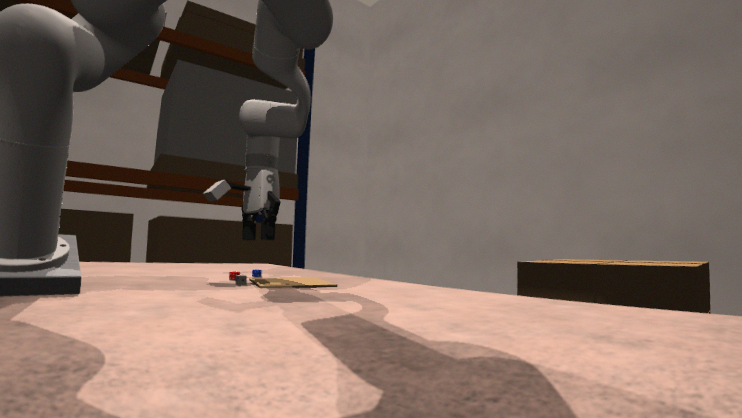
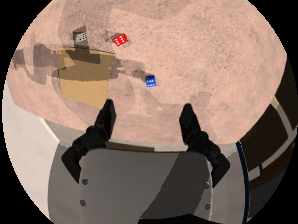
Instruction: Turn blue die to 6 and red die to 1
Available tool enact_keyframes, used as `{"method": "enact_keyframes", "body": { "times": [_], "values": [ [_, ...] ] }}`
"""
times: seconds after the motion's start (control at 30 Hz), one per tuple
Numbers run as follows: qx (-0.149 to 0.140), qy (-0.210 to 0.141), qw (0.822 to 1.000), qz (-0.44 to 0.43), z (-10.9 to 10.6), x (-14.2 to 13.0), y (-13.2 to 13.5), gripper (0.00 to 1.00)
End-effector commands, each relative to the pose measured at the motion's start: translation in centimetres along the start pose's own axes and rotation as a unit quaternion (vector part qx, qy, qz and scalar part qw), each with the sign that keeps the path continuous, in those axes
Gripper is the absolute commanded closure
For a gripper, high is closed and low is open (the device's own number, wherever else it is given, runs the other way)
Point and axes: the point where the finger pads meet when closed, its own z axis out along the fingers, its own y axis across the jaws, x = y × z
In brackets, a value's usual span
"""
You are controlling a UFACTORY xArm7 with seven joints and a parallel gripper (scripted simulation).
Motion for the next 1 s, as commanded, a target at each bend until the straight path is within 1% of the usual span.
{"method": "enact_keyframes", "body": {
  "times": [0.0,0.23,0.27,0.97],
  "values": [
    [-0.004,0.0,0.999,-0.049,-0.12,-0.1,0.09,0.0],
    [-0.004,0.0,0.998,-0.056,-0.11,-0.1,0.09,0.0],
    [-0.004,0.0,0.998,-0.056,-0.11,-0.1,0.09,0.69],
    [-0.004,0.0,0.998,-0.056,-0.11,-0.1,0.09,0.69]
  ]
}}
